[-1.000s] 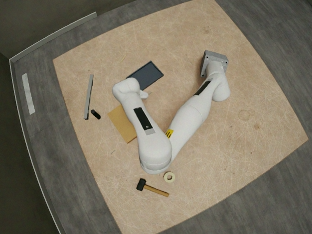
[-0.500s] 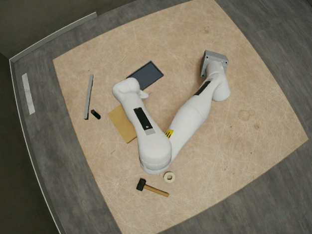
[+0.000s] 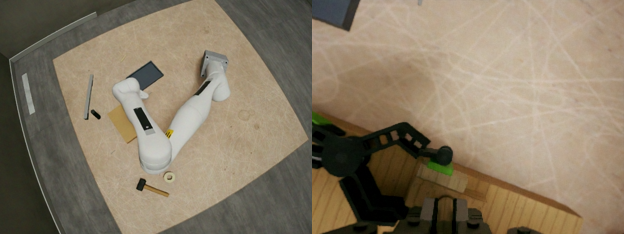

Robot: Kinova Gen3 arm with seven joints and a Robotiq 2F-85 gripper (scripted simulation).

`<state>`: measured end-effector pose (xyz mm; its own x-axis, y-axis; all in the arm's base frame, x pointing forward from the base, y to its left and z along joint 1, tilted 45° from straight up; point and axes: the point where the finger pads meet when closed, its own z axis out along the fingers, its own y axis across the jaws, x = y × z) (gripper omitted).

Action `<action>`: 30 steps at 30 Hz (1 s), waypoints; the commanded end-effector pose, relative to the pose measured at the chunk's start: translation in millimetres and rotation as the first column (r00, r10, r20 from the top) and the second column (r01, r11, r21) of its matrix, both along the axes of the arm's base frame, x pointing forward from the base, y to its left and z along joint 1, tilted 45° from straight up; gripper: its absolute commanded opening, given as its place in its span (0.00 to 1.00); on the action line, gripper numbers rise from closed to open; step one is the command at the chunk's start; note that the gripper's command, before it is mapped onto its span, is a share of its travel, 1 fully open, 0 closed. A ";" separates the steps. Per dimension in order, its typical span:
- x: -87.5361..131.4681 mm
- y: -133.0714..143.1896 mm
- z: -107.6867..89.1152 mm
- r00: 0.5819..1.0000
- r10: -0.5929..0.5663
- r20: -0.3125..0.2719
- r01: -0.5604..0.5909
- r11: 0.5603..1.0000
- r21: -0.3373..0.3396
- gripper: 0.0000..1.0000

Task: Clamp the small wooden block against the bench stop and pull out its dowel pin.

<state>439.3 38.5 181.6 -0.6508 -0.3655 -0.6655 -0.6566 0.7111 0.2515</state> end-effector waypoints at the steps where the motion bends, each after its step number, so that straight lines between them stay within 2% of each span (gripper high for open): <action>1: 0.2 -0.6 0.5 1.000 -0.002 0.000 0.002 1.000 0.000 0.10; 30: 0.2 -0.6 0.5 1.000 -0.024 -0.018 0.024 1.000 0.012 0.10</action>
